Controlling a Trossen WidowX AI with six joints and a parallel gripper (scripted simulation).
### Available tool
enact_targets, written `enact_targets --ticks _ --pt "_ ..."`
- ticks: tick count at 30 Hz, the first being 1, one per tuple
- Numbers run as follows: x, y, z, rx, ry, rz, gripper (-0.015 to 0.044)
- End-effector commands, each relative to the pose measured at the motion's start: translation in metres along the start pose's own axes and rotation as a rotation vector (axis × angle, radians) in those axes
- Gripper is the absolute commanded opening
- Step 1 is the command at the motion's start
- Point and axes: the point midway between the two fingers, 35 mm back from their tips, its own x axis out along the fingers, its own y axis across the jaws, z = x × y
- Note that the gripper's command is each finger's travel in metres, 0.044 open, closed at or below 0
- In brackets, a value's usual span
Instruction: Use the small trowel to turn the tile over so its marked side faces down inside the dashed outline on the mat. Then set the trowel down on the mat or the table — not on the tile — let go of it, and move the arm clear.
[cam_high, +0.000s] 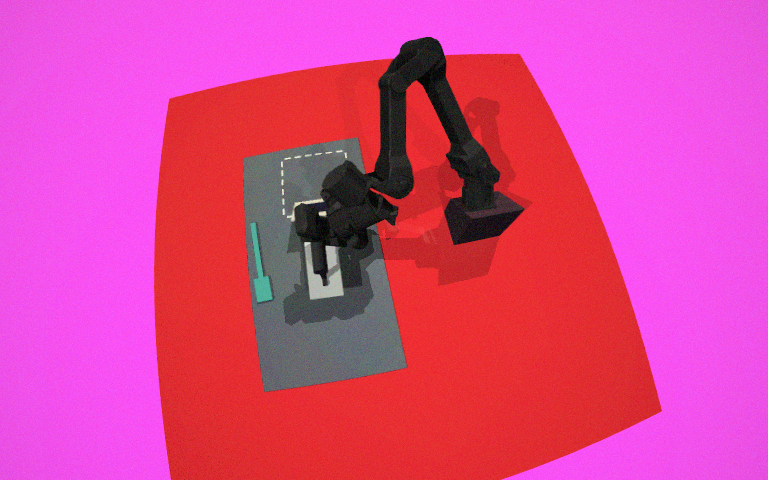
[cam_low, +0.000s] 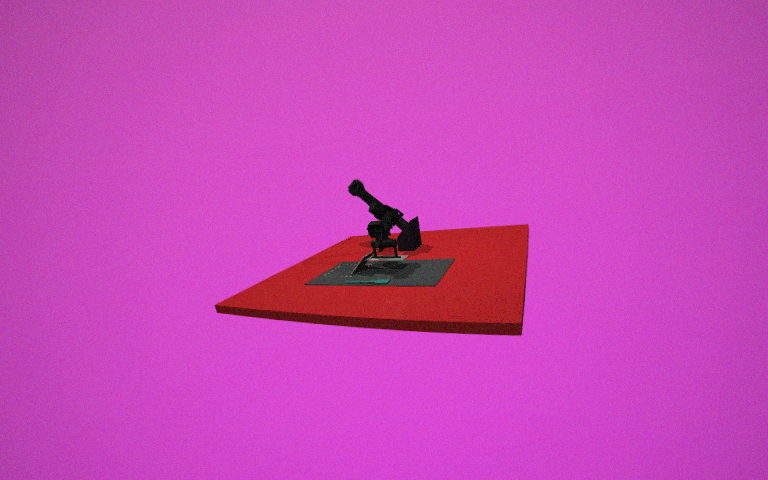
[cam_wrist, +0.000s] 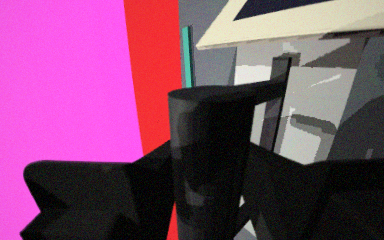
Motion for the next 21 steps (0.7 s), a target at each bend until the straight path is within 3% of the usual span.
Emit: enact_targets --ticks 1,21 --pt "-0.004 0.006 0.009 0.008 -0.002 0.009 0.0000" --pt "-0.007 0.010 0.069 0.007 -0.003 0.009 0.0000"
